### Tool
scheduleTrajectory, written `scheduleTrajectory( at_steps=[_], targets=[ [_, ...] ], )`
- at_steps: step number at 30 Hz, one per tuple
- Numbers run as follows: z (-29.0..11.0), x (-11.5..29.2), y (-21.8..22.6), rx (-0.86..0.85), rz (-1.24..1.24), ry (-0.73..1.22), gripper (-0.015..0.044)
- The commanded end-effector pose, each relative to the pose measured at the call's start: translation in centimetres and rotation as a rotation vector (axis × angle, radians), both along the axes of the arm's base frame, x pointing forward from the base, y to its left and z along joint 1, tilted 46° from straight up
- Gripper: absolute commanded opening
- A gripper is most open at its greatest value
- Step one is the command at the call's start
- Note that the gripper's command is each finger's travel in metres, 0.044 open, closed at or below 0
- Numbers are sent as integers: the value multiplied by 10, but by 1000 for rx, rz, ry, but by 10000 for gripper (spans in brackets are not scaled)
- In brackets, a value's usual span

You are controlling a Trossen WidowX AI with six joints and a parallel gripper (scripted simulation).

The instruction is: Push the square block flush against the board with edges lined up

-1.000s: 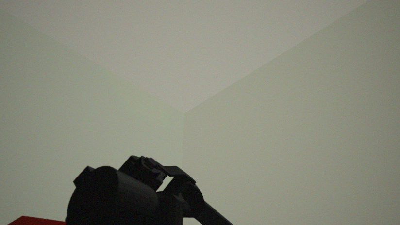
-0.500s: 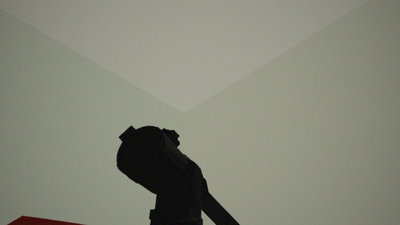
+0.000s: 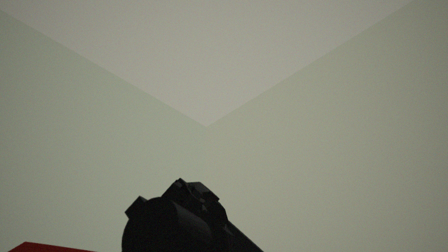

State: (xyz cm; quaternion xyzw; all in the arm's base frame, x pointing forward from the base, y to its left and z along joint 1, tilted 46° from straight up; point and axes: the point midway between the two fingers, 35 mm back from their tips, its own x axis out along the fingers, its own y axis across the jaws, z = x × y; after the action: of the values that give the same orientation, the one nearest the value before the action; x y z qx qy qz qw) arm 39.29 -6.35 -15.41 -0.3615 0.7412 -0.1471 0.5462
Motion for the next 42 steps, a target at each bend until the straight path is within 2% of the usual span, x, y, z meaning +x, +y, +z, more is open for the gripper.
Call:
scheduleTrajectory(
  at_steps=[1, 42],
  targets=[
    [-3, -1, 0, -4, 16, 1, 0],
    [16, -44, -10, -4, 16, 4, 0]
  ],
)
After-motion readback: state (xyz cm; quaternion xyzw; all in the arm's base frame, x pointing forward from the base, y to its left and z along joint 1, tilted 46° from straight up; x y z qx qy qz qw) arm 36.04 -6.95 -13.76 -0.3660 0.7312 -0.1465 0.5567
